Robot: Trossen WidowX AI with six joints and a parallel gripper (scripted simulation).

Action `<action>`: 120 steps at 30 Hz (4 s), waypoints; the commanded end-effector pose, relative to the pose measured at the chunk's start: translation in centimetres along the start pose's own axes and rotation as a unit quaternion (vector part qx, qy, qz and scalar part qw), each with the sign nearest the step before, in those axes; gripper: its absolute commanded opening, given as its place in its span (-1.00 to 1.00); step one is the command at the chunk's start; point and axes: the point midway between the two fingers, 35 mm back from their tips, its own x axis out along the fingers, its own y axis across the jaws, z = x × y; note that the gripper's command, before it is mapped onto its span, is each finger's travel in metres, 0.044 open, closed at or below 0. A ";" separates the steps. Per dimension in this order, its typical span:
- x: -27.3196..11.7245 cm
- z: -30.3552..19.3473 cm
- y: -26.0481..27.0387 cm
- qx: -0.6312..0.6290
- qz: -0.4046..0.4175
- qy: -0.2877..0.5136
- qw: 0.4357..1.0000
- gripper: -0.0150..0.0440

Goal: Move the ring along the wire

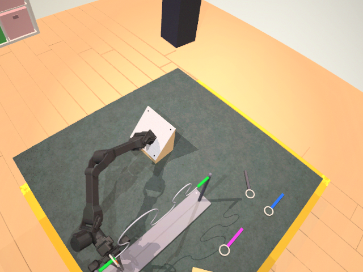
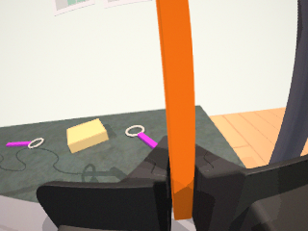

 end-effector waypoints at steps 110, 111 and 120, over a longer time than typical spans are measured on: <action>-7.2 18.3 18.5 0.720 0.228 0.136 0.642 -1.00; -7.3 18.5 18.4 0.724 0.229 0.135 0.636 -1.00; -7.4 20.1 18.0 0.757 0.239 0.128 0.595 -1.00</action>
